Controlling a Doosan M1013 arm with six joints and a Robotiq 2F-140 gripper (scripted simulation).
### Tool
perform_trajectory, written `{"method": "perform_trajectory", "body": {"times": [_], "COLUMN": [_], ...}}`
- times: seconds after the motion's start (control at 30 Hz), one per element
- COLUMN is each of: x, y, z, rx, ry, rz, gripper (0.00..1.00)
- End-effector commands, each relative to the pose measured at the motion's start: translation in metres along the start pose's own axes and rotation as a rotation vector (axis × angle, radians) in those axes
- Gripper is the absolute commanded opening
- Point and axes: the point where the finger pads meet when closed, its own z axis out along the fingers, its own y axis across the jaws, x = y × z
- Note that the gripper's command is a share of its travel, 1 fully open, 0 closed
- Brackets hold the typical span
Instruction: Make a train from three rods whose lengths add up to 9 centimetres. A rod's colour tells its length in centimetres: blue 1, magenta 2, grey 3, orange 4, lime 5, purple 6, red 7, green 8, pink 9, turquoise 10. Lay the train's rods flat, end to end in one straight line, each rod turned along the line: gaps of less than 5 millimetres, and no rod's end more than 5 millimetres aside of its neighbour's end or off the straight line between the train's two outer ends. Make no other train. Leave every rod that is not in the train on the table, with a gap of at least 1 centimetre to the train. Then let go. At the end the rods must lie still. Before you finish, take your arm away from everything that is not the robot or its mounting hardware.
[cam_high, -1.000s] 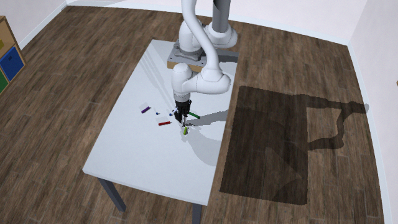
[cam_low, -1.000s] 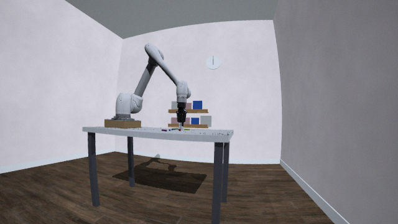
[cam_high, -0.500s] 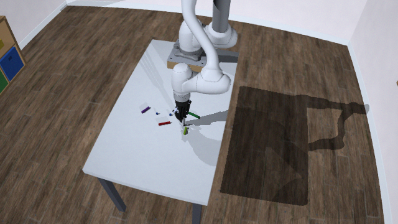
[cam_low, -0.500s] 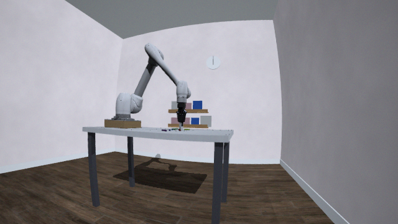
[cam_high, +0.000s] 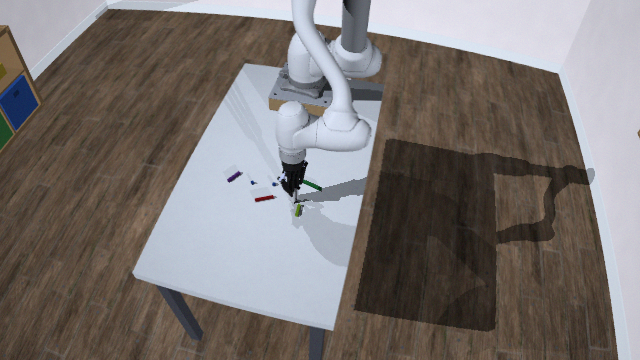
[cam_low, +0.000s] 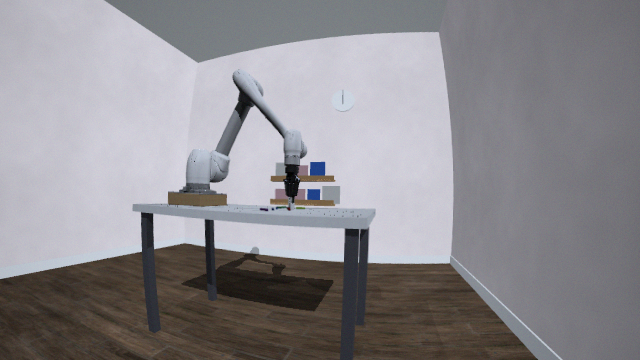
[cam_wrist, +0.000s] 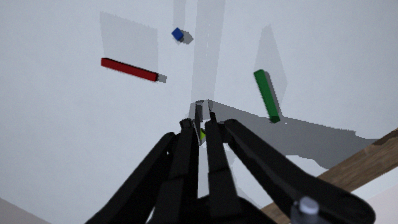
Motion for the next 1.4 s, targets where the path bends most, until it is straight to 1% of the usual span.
{"method": "perform_trajectory", "body": {"times": [0.0, 0.37, 0.47, 0.53, 0.63, 0.7, 0.93, 1.03, 1.13, 1.37], "x": [0.0, 0.0, 0.0, 0.0, 0.0, 0.0, 0.0, 0.0, 0.0, 0.0], "y": [0.0, 0.0, 0.0, 0.0, 0.0, 0.0, 0.0, 0.0, 0.0, 0.0], "z": [0.0, 0.0, -0.003, -0.01, -0.026, -0.026, -0.077, -0.093, -0.099, -0.1], "rx": [0.0, 0.0, 0.0, 0.0, 0.0, 0.0, 0.0, 0.0, 0.0, 0.0], "ry": [0.0, 0.0, 0.0, 0.0, 0.0, 0.0, 0.0, 0.0, 0.0, 0.0], "rz": [0.0, 0.0, 0.0, 0.0, 0.0, 0.0, 0.0, 0.0, 0.0, 0.0], "gripper": [0.03, 0.03, 0.03, 0.03, 0.03, 0.03, 0.03, 0.03, 0.03, 0.03]}}
